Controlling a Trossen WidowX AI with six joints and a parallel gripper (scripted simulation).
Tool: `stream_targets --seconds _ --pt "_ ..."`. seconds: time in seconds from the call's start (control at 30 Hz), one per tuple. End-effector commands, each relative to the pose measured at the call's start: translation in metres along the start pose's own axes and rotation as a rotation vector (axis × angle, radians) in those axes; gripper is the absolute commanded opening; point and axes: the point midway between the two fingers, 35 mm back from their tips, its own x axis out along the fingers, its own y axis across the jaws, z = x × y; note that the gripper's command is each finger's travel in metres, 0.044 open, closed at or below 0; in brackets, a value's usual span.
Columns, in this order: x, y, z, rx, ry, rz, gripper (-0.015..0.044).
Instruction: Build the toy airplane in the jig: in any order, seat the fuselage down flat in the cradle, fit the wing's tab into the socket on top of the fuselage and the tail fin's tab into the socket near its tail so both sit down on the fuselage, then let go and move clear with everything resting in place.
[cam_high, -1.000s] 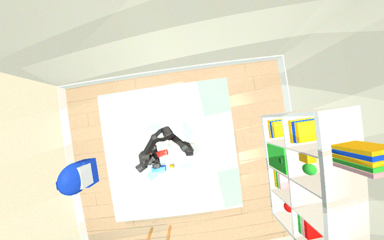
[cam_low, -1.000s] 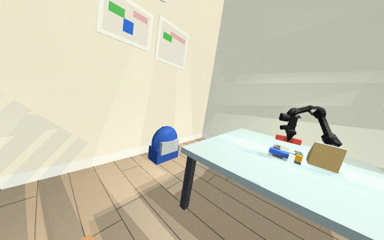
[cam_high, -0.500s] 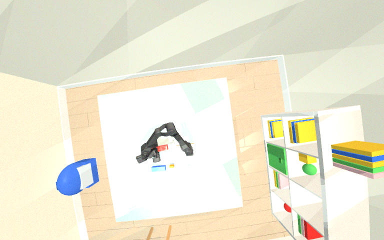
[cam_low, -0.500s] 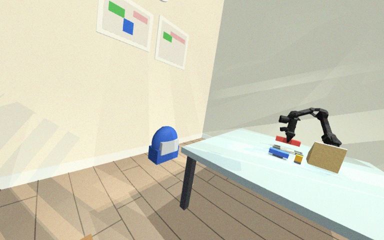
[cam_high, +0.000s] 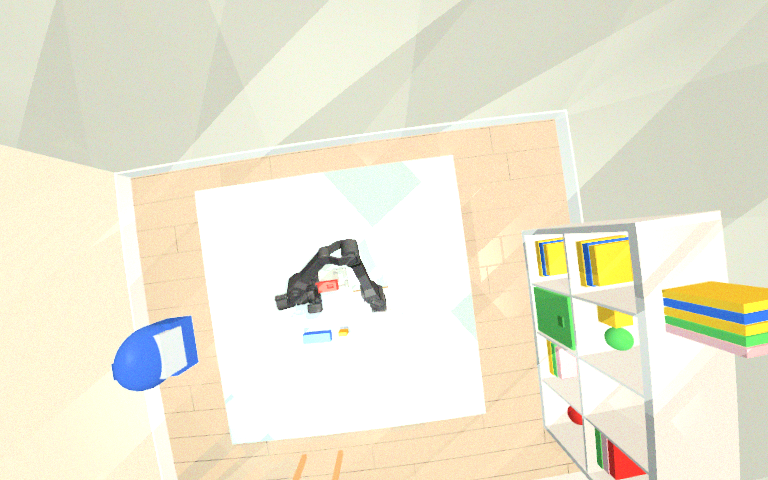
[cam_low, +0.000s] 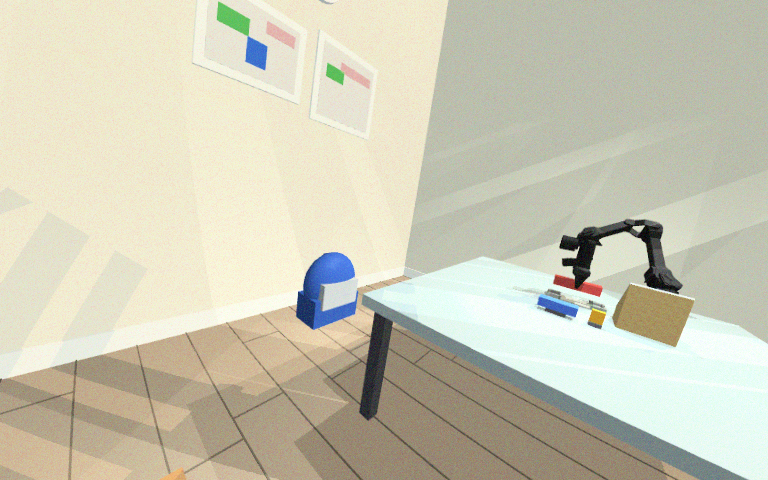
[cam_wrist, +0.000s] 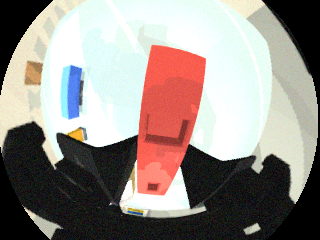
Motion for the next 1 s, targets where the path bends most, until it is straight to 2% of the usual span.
stream_targets --seconds 0.0,0.23,0.27,0.97 --pt "0.0011 -0.0087 -0.0029 0.010 -0.008 -0.009 0.0000" --pt "0.0013 -0.0089 -0.0029 0.010 -0.008 -0.009 0.0184" --pt "0.0013 -0.0089 -0.0029 0.010 -0.008 -0.009 0.0195" --pt "0.0013 -0.0089 -0.0029 0.010 -0.008 -0.009 0.0195"
